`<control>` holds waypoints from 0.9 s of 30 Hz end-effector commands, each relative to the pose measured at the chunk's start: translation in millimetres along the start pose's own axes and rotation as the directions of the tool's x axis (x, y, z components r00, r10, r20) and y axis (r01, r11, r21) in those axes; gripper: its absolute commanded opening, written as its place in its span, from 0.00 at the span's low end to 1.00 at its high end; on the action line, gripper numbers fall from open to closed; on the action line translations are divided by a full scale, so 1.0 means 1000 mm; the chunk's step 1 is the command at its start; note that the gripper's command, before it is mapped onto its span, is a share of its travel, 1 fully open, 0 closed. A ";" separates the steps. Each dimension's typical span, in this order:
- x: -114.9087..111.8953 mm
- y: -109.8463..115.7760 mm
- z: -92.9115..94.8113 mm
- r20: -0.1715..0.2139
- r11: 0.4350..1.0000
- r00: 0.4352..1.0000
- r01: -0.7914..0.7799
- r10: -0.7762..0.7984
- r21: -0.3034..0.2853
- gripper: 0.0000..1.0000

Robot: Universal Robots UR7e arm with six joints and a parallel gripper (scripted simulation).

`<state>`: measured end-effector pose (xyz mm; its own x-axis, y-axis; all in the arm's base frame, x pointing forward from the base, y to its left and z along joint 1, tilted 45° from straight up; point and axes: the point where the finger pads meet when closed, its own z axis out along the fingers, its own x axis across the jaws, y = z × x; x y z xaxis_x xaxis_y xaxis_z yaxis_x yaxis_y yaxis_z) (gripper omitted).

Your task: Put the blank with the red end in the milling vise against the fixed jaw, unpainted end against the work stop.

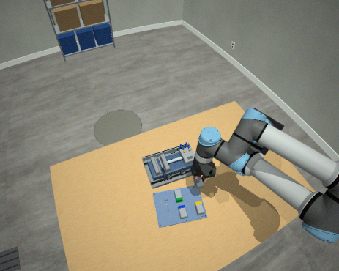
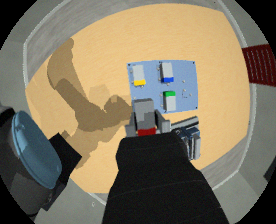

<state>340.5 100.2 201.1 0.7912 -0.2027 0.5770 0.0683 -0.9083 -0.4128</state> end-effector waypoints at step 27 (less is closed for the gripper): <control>0.000 -0.001 0.009 0.003 1.000 1.000 -0.001 0.001 0.004 0.00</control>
<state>345.5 103.5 196.5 0.7915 -0.2030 0.5764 0.0699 -0.9069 -0.4154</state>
